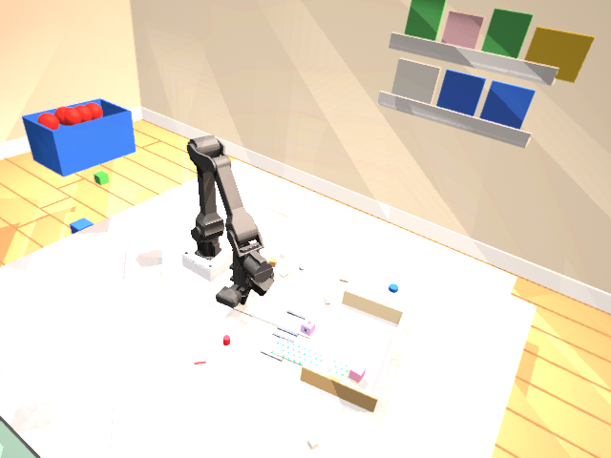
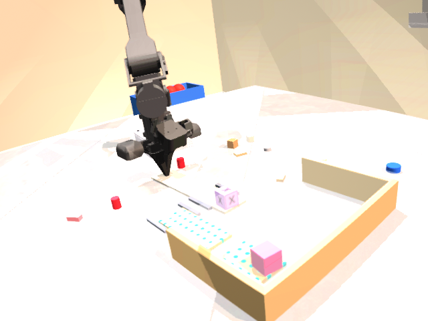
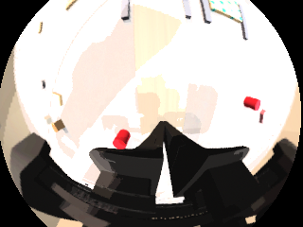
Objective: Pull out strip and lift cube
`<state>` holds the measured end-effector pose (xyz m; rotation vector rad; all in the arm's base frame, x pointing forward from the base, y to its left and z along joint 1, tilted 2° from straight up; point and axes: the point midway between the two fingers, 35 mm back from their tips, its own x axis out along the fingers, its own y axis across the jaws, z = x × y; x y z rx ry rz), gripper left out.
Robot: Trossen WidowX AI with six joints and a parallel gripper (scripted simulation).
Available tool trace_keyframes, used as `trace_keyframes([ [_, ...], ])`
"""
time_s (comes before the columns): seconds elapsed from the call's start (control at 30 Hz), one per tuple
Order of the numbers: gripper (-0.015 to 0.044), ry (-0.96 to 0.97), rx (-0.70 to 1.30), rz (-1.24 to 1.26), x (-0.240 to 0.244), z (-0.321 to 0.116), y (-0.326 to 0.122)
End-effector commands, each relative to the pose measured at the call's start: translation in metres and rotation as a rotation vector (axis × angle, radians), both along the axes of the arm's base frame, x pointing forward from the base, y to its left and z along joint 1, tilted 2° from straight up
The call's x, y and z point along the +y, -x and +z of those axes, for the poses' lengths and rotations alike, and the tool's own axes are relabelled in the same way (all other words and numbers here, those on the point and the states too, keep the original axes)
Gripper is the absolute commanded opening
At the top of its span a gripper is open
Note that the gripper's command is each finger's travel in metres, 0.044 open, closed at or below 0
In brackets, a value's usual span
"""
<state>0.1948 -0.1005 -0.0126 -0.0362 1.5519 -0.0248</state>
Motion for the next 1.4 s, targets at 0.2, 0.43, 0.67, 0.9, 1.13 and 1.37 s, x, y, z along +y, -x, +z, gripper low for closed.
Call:
trace_keyframes([
  [0.2,0.0,-0.004,0.026,0.003,0.002,-0.004,0.008],
  [0.43,0.0,-0.003,0.024,0.003,0.001,0.043,-0.001],
  [0.67,0.0131,-0.004,0.019,-0.077,0.002,0.044,-0.029],
  [0.9,0.0315,-0.005,0.016,-0.078,0.004,0.046,-0.055],
  [1.13,0.044,-0.005,0.014,-0.078,0.005,0.049,-0.085],
  [1.37,0.044,-0.005,0.011,-0.078,0.006,0.053,-0.114],
])
